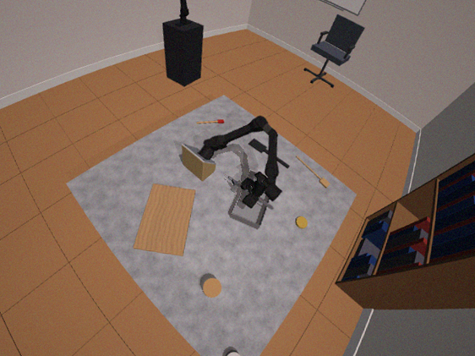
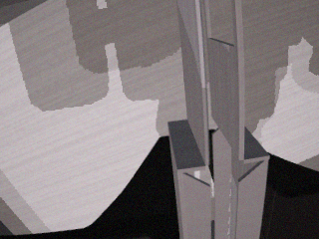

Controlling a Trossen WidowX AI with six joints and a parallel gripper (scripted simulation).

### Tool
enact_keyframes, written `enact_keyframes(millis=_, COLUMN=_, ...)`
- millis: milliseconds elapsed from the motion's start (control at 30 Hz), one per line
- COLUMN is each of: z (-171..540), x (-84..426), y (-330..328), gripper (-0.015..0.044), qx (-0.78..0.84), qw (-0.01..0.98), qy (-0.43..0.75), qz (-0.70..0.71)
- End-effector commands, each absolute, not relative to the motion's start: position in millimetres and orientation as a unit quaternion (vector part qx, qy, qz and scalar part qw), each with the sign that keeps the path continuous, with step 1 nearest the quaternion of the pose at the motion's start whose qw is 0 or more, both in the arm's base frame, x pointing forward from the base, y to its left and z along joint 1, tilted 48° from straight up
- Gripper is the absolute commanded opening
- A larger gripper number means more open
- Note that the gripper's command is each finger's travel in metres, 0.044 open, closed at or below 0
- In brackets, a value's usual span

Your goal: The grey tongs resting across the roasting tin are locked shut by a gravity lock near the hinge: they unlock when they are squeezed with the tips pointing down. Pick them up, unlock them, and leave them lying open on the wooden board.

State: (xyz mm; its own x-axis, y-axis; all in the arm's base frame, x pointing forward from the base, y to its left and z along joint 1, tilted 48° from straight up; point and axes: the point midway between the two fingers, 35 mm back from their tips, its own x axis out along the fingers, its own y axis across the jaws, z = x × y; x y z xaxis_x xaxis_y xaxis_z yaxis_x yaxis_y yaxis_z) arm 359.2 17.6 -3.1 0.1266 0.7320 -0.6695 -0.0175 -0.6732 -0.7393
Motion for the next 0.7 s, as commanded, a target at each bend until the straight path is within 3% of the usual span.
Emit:
enact_keyframes(millis=0, z=-2, x=359, y=18, gripper=-0.008, qx=-0.684, qw=0.309, qy=-0.262, qz=0.607)
enact_keyframes(millis=100, z=2, x=360, y=11, gripper=-0.015, qx=-0.684, qw=0.308, qy=-0.261, qz=0.607)
enact_keyframes(millis=400, z=78, x=345, y=-74, gripper=-0.015, qx=-0.681, qw=0.311, qy=-0.259, qz=0.611)
enact_keyframes(millis=667, z=80, x=344, y=-76, gripper=-0.015, qx=-0.68, qw=0.311, qy=-0.259, qz=0.611)
